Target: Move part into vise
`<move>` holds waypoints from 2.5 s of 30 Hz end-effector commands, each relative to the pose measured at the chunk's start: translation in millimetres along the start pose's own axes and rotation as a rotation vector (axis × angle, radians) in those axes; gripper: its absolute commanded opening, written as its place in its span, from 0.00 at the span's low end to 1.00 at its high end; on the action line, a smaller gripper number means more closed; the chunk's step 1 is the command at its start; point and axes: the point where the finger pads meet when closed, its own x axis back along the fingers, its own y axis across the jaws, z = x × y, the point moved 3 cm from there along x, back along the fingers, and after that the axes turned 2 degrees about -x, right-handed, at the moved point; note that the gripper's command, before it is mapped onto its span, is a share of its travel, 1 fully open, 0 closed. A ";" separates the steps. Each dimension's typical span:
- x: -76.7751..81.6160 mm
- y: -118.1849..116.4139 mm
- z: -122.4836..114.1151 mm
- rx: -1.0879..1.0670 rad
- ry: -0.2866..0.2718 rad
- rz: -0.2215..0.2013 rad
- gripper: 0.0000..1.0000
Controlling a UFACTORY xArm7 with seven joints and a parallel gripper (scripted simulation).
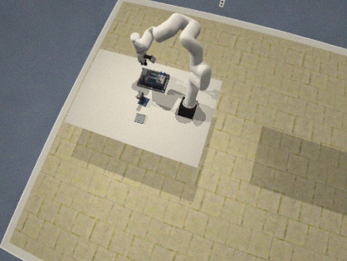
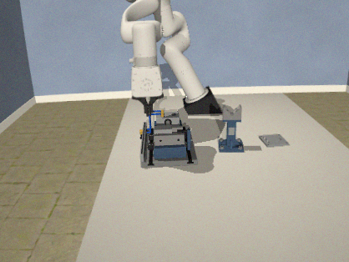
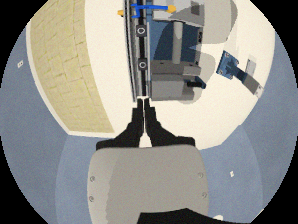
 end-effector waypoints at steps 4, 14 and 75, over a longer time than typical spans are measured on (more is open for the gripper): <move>-5.3 0.1 -1.5 0.001 -0.004 0.000 0.00; -20.7 -0.1 -2.0 0.001 -0.004 0.000 0.00; -44.1 -0.3 -4.2 0.001 -0.004 0.000 0.00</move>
